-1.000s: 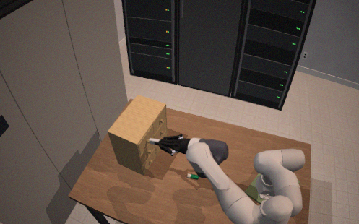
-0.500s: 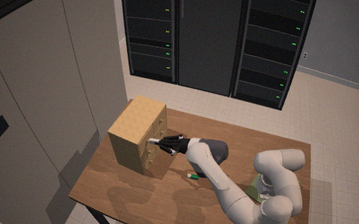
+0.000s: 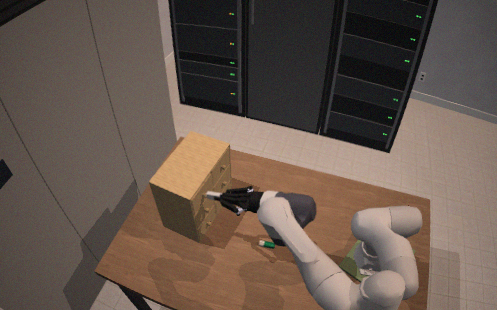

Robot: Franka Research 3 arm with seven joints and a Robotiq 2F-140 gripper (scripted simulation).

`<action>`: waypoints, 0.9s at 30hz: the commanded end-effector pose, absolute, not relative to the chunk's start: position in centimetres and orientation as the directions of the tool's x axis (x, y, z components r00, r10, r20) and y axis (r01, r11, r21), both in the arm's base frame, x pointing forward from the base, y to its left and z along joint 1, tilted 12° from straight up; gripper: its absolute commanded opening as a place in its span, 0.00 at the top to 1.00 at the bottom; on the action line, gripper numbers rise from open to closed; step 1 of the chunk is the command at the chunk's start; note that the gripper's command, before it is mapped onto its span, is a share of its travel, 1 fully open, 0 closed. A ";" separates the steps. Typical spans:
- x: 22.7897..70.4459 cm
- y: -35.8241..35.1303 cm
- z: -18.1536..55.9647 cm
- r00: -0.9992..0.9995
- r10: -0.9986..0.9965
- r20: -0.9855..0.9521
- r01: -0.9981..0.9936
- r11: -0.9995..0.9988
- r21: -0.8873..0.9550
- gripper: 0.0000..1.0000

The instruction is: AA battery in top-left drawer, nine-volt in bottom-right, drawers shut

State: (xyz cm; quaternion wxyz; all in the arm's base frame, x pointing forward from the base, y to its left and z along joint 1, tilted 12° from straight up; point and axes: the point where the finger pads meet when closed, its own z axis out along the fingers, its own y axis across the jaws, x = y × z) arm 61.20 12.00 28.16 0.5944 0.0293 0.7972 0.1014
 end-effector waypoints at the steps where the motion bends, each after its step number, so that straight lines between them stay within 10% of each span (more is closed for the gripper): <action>1: 61.3 12.3 28.1 -0.295 0.165 -0.941 -0.080 0.977 0.196 1.00; 27: 56.9 12.0 27.8 -0.295 0.165 -0.941 -0.080 0.977 0.196 1.00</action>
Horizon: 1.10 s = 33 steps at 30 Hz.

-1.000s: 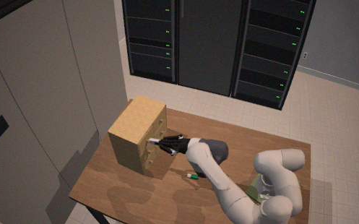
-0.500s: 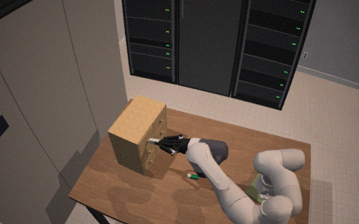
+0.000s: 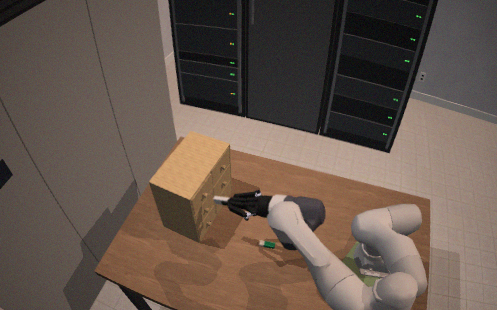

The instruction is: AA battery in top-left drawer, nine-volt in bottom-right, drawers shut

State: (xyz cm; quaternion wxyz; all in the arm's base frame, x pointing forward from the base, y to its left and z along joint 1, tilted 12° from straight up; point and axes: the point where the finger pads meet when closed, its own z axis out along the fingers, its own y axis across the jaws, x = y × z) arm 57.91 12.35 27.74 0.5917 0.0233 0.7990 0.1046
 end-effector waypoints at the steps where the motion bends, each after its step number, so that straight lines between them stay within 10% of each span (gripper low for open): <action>1: 56.9 12.0 27.8 -0.295 0.165 -0.941 -0.080 0.977 0.196 1.00; 33: 51.2 11.2 29.4 -0.298 0.165 -0.940 -0.080 0.977 0.196 1.00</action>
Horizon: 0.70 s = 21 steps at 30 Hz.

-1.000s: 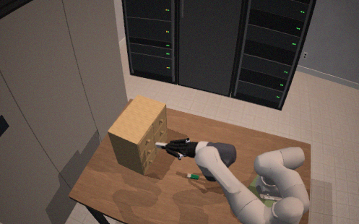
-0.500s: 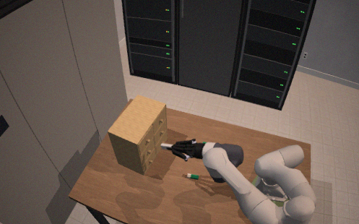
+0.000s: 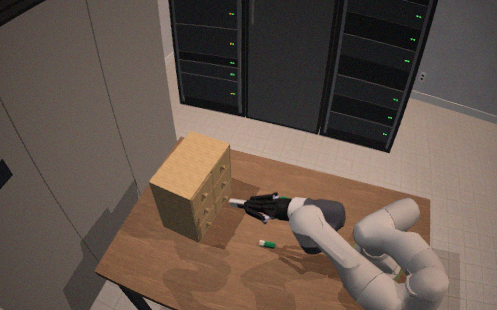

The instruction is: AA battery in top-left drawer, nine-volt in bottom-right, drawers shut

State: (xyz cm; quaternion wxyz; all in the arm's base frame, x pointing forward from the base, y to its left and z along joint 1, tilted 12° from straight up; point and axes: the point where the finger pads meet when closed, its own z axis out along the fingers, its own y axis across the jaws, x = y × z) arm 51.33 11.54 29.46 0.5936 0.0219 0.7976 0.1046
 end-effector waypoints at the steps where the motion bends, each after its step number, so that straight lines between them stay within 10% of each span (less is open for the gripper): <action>1: 51.2 11.2 29.4 -0.299 0.164 -0.940 -0.080 0.977 0.196 1.00; 21: 50.2 11.0 30.3 -0.409 0.148 -0.900 -0.080 0.977 0.197 1.00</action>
